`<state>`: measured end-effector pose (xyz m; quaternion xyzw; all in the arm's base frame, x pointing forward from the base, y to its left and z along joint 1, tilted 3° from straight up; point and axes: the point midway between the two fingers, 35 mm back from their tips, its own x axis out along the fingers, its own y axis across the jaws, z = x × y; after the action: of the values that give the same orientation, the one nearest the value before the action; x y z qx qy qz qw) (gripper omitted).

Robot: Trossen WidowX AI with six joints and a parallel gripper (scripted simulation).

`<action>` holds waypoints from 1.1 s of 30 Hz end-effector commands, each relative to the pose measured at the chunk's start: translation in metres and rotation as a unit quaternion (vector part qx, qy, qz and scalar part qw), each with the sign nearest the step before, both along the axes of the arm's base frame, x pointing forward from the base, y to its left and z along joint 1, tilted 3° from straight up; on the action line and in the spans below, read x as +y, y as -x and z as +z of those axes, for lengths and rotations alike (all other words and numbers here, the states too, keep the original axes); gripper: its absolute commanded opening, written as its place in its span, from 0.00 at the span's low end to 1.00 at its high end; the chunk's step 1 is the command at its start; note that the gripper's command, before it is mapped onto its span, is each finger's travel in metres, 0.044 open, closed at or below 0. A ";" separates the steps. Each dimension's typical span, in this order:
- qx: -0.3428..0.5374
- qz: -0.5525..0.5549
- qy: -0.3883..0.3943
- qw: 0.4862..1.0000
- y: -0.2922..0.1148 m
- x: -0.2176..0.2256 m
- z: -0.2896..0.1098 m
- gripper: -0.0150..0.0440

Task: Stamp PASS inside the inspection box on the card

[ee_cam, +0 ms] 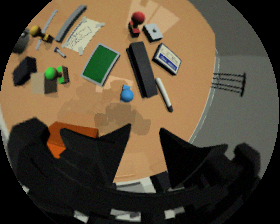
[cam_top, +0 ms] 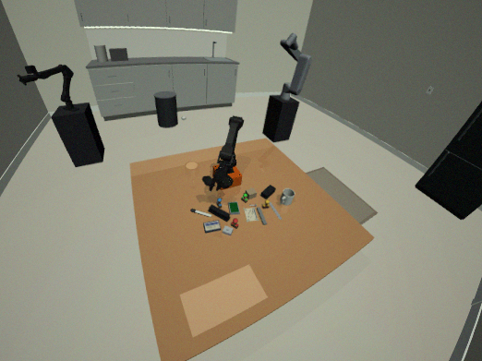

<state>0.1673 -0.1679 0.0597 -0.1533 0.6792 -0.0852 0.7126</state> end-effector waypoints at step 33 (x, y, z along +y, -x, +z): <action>-0.013 -0.039 -0.182 0.982 -0.063 0.188 -0.031 0.62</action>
<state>0.2326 0.0195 0.0365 0.0036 0.6743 0.0105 0.7383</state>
